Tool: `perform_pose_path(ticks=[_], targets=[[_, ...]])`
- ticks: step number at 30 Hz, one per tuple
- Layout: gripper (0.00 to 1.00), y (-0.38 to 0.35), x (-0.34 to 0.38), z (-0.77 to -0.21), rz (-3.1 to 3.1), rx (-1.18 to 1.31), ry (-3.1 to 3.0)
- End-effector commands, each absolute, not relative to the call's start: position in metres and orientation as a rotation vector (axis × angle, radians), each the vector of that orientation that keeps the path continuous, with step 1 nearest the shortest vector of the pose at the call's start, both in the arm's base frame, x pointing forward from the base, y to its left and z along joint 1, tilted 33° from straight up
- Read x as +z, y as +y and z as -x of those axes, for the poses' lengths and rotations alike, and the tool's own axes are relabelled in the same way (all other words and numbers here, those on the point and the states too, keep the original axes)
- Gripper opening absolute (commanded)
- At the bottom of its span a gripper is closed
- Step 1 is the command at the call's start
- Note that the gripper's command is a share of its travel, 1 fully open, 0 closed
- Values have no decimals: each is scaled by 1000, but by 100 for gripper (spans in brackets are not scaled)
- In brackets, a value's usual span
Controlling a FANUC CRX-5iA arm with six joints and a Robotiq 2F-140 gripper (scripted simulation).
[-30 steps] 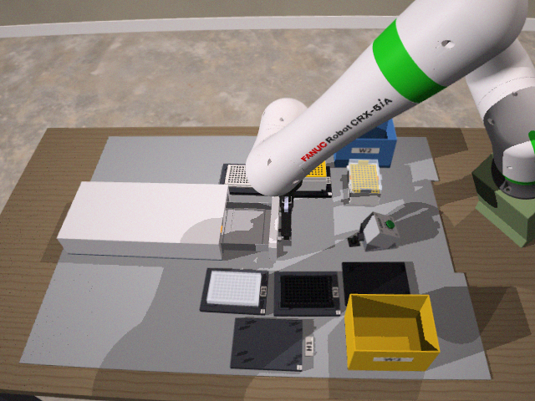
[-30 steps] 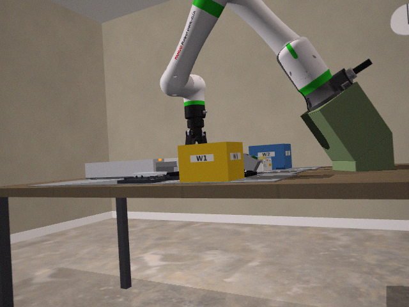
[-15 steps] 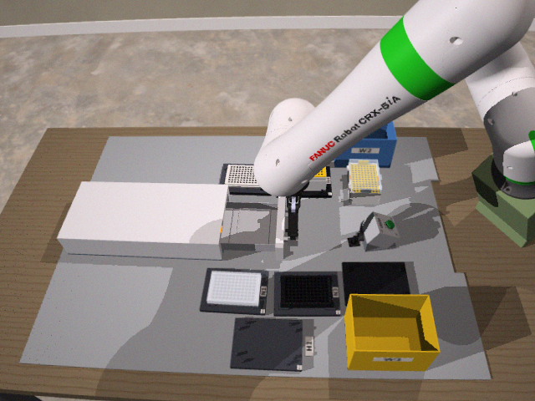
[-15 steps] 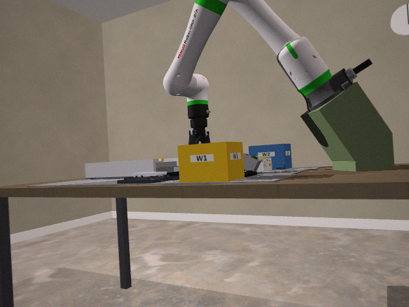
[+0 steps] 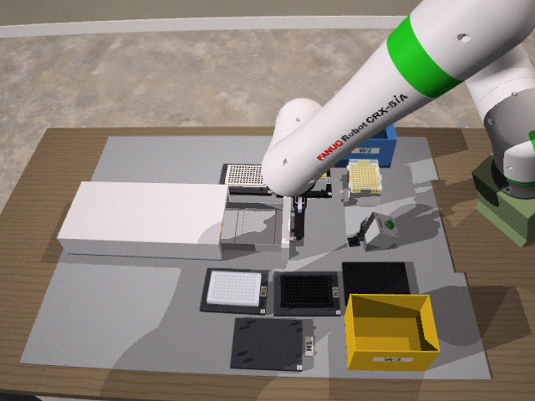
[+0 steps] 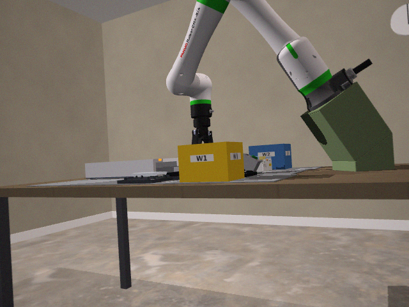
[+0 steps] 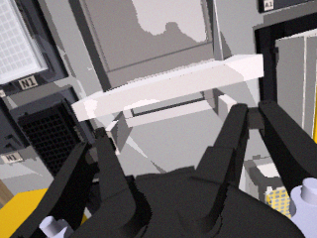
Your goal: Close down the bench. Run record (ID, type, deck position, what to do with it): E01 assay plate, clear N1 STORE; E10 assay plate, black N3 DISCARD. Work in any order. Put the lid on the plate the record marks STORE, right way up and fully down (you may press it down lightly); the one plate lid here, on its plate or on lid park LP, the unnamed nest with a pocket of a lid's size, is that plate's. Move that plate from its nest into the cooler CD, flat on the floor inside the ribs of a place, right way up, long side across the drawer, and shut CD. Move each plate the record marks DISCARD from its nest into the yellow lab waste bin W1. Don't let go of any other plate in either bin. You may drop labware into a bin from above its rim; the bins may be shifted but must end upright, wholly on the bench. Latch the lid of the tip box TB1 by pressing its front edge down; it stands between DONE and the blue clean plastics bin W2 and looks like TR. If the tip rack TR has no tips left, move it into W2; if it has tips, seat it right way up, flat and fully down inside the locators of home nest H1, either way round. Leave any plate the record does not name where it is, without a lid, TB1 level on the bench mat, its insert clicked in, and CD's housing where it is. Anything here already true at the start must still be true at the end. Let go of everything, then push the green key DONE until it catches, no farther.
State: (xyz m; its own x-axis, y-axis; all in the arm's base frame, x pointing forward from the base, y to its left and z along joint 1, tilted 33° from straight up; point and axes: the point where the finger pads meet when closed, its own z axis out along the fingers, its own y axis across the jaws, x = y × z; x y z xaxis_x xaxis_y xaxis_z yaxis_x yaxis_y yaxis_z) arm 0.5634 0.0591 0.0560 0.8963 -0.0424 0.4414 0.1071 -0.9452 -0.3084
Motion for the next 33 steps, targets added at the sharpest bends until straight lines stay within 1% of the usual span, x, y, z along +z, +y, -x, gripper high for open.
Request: perform_pose_path(ticks=[1, 33], targets=[[0, 59, 54, -559, 2735, -647, -48], [0, 59, 51, -554, 2735, -647, -48]])
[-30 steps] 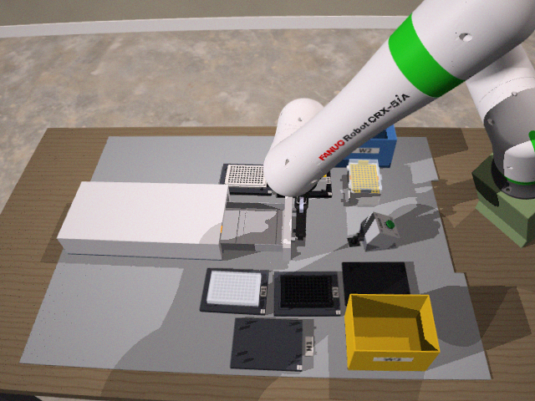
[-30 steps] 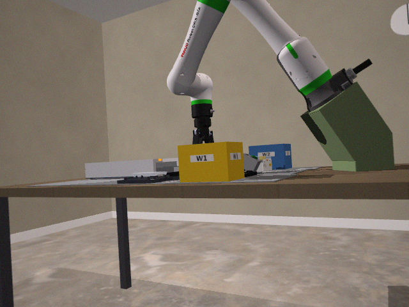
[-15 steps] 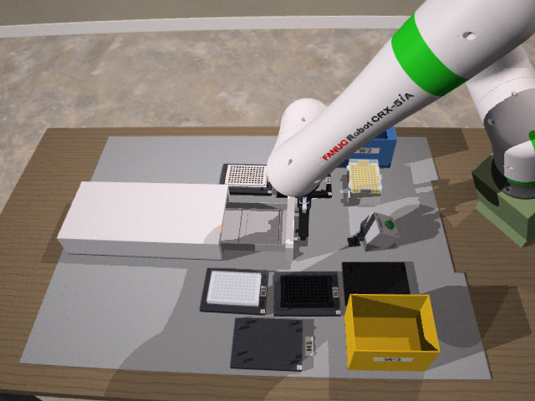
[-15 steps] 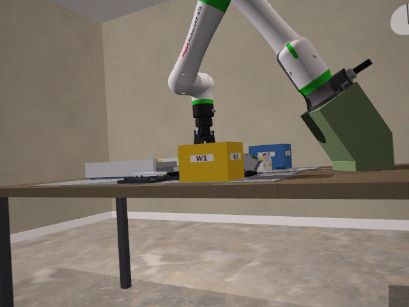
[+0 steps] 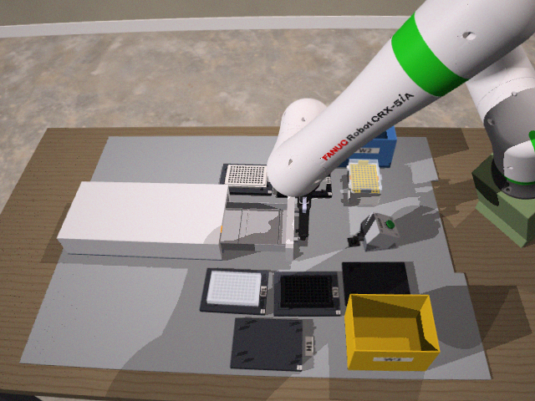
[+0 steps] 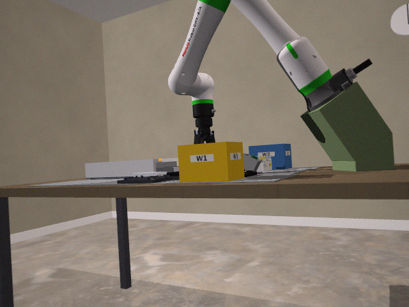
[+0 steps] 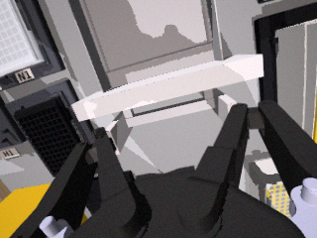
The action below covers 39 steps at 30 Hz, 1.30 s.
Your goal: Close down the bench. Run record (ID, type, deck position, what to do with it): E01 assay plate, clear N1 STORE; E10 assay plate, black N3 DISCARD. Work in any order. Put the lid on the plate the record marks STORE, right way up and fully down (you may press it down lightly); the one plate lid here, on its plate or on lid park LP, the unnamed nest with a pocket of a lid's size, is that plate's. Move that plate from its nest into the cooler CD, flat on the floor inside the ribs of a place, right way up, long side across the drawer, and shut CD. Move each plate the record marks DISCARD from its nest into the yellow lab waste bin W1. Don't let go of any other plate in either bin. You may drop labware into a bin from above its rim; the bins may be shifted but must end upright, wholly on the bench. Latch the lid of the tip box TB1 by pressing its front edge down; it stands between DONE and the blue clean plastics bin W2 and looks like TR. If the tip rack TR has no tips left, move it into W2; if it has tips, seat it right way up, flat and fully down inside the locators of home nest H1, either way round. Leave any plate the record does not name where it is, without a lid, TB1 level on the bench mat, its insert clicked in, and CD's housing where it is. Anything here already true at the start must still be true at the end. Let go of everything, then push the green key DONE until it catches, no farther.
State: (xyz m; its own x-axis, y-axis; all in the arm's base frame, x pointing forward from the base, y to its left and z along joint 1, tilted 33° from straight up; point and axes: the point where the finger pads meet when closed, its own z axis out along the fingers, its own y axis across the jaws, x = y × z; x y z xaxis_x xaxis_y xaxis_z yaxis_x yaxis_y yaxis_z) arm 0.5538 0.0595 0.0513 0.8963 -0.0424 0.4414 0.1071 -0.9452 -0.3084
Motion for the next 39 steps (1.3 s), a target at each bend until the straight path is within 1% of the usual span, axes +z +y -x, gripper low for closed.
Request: perform_pose_path(ticks=[1, 9, 10, 27, 39], targets=[[0, 59, 51, -554, 2735, -647, -48], [0, 59, 51, -554, 2735, -647, -48], [87, 59, 51, -554, 2735, -647, -48], [87, 59, 51, -554, 2735, -647, -48], [87, 54, 65, -547, 2735, -647, -48]])
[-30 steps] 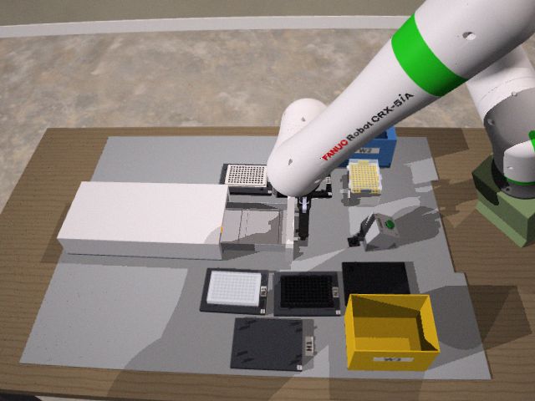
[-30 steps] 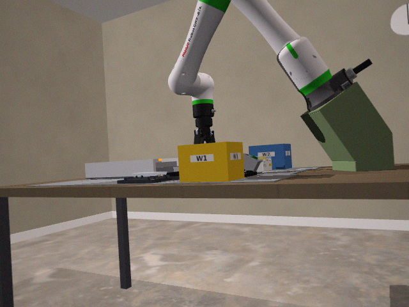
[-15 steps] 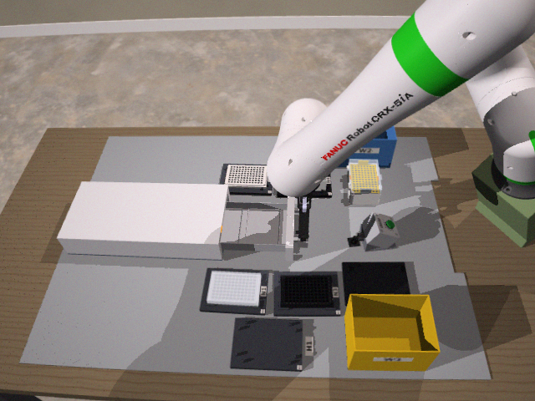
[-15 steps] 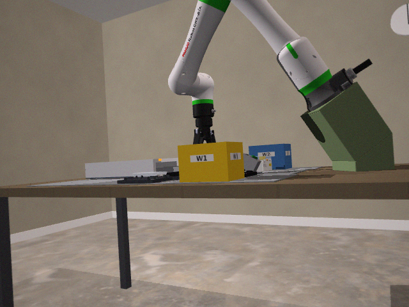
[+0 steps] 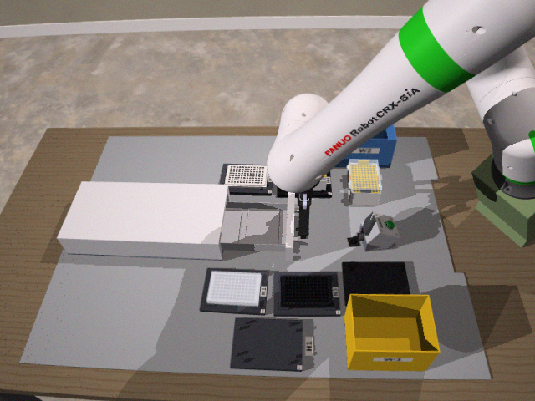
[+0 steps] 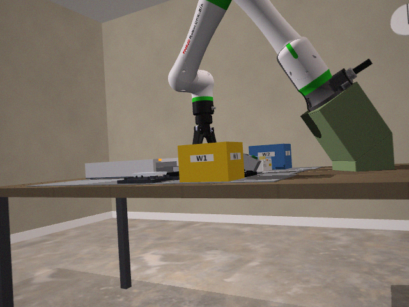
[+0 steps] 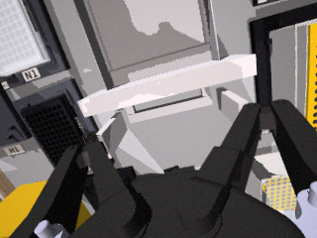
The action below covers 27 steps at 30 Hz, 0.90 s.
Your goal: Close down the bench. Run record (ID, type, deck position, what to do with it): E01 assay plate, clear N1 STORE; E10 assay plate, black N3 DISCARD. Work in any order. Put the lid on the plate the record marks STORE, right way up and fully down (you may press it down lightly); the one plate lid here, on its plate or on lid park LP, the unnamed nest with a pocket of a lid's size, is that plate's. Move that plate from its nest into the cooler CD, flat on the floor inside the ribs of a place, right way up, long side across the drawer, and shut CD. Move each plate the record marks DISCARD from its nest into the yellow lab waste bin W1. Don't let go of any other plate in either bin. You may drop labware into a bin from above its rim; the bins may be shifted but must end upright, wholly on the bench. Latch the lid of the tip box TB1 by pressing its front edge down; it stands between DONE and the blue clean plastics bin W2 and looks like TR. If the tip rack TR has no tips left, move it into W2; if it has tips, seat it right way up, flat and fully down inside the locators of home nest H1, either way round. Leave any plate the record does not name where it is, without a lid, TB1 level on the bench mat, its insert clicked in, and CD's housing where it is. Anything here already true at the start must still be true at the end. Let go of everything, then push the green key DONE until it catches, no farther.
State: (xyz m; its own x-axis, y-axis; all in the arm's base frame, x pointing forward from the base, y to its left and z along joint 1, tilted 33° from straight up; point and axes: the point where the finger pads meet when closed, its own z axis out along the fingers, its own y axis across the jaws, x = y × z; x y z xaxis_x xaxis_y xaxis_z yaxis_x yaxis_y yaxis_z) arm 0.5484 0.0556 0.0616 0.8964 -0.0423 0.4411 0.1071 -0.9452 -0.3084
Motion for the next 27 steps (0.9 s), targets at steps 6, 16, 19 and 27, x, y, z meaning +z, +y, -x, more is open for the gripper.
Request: perform_pose_path(ticks=[6, 16, 19, 27], targets=[[87, 53, 69, -545, 2735, -647, -48], [87, 48, 81, -539, 2735, -647, -48], [87, 47, 83, -538, 2735, -647, -48], [87, 44, 91, -534, 2735, -647, -48]])
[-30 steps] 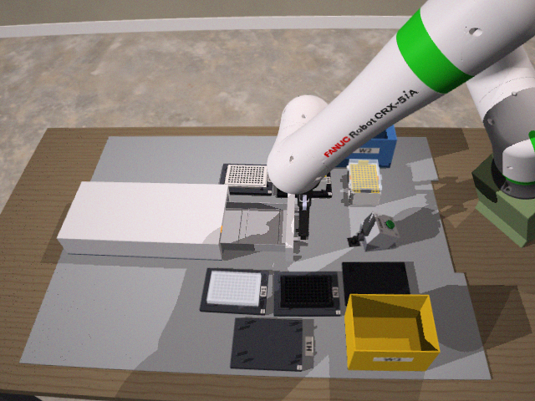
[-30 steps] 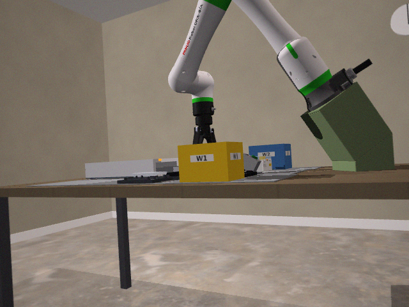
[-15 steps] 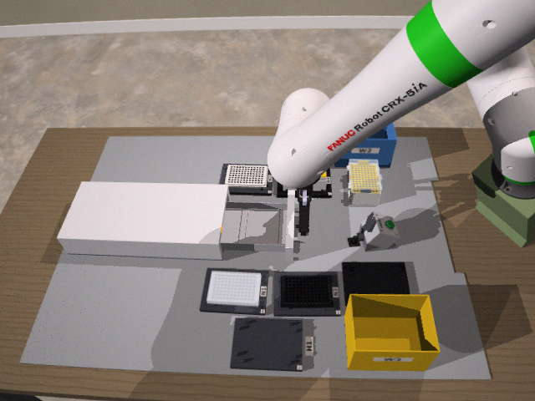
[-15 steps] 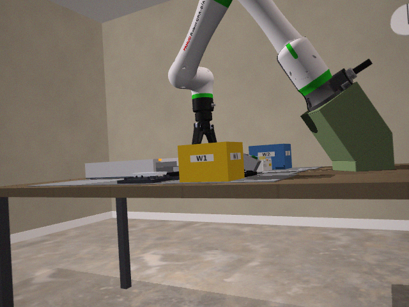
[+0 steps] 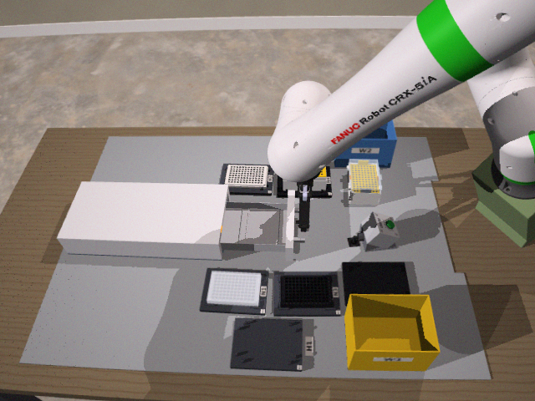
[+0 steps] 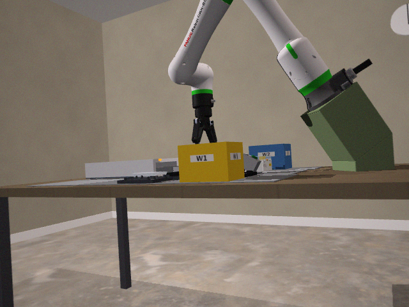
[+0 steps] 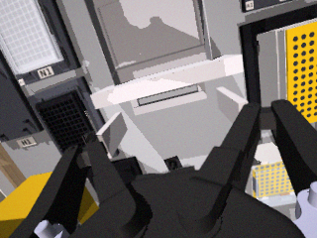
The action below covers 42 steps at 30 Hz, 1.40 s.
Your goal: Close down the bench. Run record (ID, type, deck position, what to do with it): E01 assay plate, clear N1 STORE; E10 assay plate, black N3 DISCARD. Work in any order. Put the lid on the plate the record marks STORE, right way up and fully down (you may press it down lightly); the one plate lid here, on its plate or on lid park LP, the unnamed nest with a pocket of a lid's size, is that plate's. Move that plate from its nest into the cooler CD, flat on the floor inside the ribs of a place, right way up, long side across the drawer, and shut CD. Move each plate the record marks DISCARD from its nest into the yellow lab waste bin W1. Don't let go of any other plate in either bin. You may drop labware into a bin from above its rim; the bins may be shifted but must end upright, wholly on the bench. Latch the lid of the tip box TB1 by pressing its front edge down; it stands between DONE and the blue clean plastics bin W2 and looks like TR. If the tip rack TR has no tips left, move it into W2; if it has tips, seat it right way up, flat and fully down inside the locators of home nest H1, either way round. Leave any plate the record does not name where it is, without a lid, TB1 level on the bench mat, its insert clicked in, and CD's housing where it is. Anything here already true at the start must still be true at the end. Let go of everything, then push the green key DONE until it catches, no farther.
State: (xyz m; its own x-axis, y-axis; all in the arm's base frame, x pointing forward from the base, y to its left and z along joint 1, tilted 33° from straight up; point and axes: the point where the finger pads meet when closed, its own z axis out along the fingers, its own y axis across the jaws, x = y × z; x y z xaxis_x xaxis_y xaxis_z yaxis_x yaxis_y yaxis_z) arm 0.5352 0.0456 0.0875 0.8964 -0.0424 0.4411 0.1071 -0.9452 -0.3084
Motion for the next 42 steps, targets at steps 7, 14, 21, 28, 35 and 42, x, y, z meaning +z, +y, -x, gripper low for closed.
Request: perform_pose_path(ticks=[7, 14, 21, 28, 35, 42], targets=[[87, 41, 99, -530, 2735, -647, -48], [87, 39, 104, -527, 2735, -647, -48], [87, 36, 112, -523, 2735, -647, -48], [87, 34, 118, -520, 2735, -647, -48], [87, 31, 126, -516, 2735, -647, -48], [87, 28, 133, -512, 2735, -647, -48]])
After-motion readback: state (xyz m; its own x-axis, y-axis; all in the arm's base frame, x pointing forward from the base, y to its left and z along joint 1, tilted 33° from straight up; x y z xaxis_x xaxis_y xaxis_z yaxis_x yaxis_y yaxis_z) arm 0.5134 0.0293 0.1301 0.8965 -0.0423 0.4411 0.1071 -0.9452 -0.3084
